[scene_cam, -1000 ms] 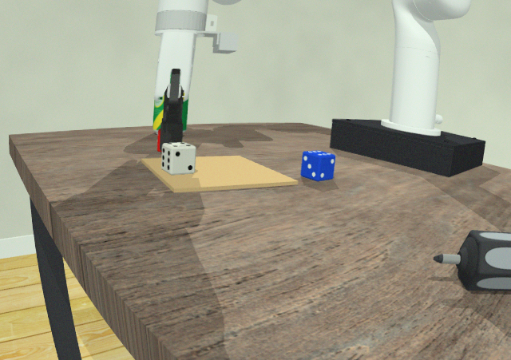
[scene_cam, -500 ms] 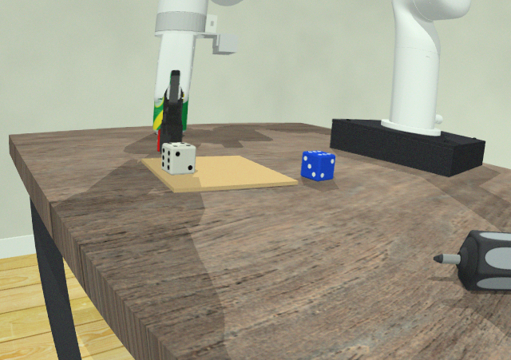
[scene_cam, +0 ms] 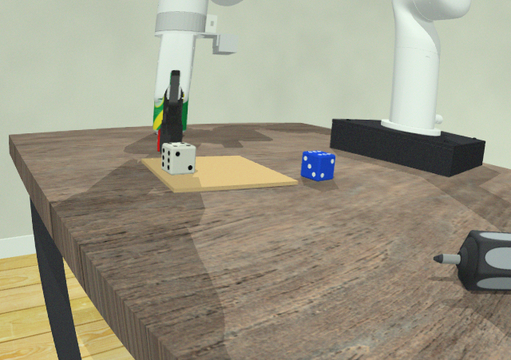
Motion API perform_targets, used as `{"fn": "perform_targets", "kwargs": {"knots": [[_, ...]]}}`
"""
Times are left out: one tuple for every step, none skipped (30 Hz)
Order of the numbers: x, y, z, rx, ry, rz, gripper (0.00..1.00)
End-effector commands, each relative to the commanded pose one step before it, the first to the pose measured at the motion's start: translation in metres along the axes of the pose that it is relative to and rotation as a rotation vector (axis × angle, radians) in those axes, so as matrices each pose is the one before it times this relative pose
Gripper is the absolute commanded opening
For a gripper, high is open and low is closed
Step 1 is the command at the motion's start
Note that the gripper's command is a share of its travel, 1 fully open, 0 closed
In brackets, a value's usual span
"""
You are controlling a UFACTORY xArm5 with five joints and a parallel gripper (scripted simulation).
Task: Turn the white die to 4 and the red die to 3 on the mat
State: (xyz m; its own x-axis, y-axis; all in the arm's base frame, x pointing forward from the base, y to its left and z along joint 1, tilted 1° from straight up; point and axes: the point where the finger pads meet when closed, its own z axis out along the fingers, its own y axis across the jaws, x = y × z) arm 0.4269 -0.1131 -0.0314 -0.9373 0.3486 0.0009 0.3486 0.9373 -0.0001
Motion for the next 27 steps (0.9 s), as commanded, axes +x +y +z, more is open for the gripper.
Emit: {"fn": "perform_targets", "kwargs": {"knots": [[-0.00139, 0.00013, -0.00113, -0.00035, -0.00348, 0.00002, 0.47], [0.0, 0.0, 0.0, 0.0, 0.0, 0.0, 0.47], [0.0, 0.0, 0.0, 0.0, 0.0, 0.0, 0.47], [0.0, 0.0, 0.0, 0.0, 0.0, 0.0, 0.47], [0.0, 0.0, 0.0, 0.0, 0.0, 0.0, 0.47], [0.0, 0.0, 0.0, 0.0, 0.0, 0.0, 0.47], [0.0, 0.0, 0.0, 0.0, 0.0, 0.0, 0.47], [0.0, 0.0, 0.0, 0.0, 0.0, 0.0, 0.47], [0.0, 0.0, 0.0, 0.0, 0.0, 0.0, 0.47], [0.0, 0.0, 0.0, 0.0, 0.0, 0.0, 0.47], [0.0, 0.0, 0.0, 0.0, 0.0, 0.0, 0.27], [0.0, 0.0, 0.0, 0.0, 0.0, 0.0, 0.27], [0.0, 0.0, 0.0, 0.0, 0.0, 0.0, 0.27], [0.0, 0.0, 0.0, 0.0, 0.0, 0.0, 0.27], [0.0, 0.0, 0.0, 0.0, 0.0, 0.0, 0.27], [0.0, 0.0, 0.0, 0.0, 0.0, 0.0, 0.27], [0.0, 0.0, 0.0, 0.0, 0.0, 0.0, 0.27], [0.0, 0.0, 0.0, 0.0, 0.0, 0.0, 0.27], [0.0, 0.0, 0.0, 0.0, 0.0, 0.0, 0.27], [0.0, 0.0, 0.0, 0.0, 0.0, 0.0, 0.27], [0.0, 0.0, 0.0, 0.0, 0.0, 0.0, 0.27], [0.0, 0.0, 0.0, 0.0, 0.0, 0.0, 0.27], [0.0, 0.0, 0.0, 0.0, 0.0, 0.0, 0.27], [0.0, 0.0, 0.0, 0.0, 0.0, 0.0, 0.27], [0.0, 0.0, 0.0, 0.0, 0.0, 0.0, 0.27], [0.0, 0.0, 0.0, 0.0, 0.0, 0.0, 0.27], [0.0, 0.0, 0.0, 0.0, 0.0, 0.0, 0.27]]}}
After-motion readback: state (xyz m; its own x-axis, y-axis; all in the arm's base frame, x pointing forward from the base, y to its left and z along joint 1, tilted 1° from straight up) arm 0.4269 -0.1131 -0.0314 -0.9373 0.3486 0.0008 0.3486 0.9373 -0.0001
